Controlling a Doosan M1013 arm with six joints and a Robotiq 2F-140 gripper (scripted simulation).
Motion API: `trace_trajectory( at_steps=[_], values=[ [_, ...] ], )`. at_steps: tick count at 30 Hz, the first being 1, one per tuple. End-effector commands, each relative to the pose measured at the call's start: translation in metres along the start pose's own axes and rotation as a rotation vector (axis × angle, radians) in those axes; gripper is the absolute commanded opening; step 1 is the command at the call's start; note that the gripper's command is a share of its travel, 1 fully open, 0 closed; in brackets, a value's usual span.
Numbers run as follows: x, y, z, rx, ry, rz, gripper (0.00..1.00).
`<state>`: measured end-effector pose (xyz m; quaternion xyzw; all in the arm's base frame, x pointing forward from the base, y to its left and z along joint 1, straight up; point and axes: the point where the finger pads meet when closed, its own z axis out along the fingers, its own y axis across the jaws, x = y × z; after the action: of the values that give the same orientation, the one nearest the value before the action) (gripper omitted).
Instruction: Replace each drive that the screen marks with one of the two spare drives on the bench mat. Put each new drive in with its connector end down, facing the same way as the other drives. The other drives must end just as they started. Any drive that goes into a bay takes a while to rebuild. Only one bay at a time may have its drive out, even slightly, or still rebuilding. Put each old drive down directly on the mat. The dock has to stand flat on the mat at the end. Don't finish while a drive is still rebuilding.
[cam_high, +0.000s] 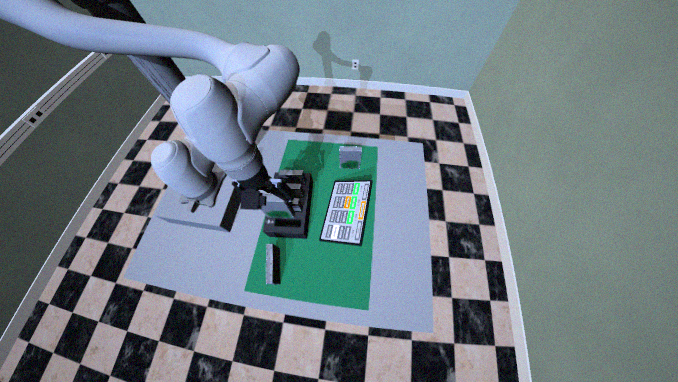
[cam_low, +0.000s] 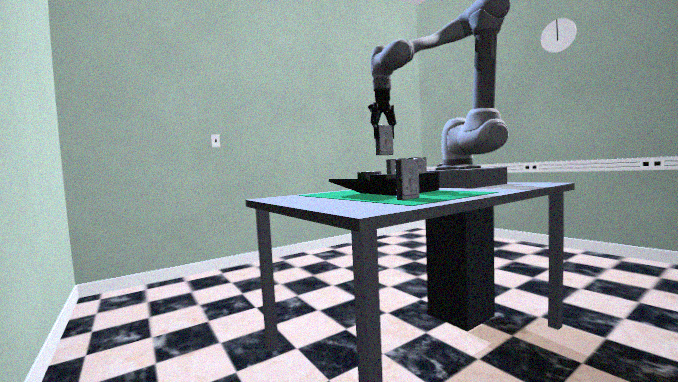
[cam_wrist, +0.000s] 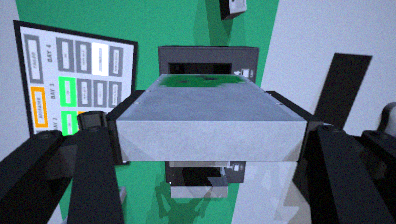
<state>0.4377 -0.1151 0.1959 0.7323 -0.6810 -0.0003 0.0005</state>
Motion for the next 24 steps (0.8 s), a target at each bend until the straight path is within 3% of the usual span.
trace_trajectory(
  at_steps=[1, 24],
  values=[
    [0.0, 0.0, 0.0, 0.001, 0.0, 0.0, 0.1],
    [0.0, 0.0, 0.015, 0.001, 0.0, 0.0, 0.1]
  ],
)
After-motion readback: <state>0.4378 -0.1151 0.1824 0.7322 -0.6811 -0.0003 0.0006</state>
